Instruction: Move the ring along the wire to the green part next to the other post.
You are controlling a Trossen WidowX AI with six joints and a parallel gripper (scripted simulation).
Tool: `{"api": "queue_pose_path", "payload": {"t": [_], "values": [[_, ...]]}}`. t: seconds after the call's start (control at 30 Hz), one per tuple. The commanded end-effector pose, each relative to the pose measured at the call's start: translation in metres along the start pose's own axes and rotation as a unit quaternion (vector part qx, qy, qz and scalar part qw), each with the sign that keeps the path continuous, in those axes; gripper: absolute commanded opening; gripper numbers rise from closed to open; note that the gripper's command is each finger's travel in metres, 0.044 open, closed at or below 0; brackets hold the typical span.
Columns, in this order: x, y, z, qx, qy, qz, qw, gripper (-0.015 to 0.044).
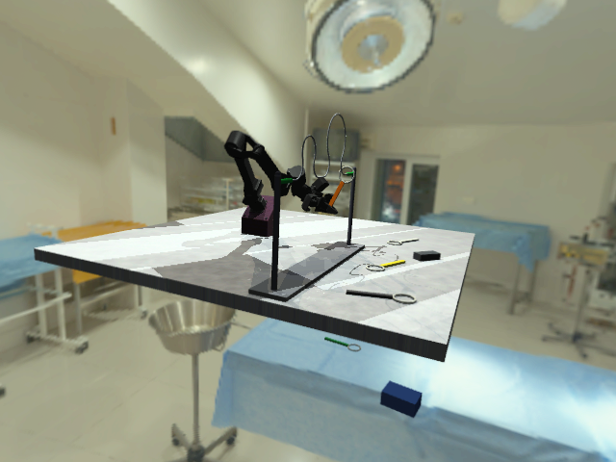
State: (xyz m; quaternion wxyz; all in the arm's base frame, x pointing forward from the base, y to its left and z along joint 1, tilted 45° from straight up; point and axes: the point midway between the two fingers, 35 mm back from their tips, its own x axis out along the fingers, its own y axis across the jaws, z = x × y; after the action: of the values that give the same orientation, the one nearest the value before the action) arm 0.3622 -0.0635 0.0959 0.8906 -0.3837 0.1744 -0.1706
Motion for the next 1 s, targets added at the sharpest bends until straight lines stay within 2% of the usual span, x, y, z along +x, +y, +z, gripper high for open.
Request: {"api": "queue_pose_path", "payload": {"t": [0.0, 0.97], "values": [[-0.001, 0.004, 0.001, 0.005, -0.002, 0.000, 1.000, -0.0150], [-0.003, 0.029, -0.001, 0.005, -0.003, 0.001, 1.000, -0.0150]]}}
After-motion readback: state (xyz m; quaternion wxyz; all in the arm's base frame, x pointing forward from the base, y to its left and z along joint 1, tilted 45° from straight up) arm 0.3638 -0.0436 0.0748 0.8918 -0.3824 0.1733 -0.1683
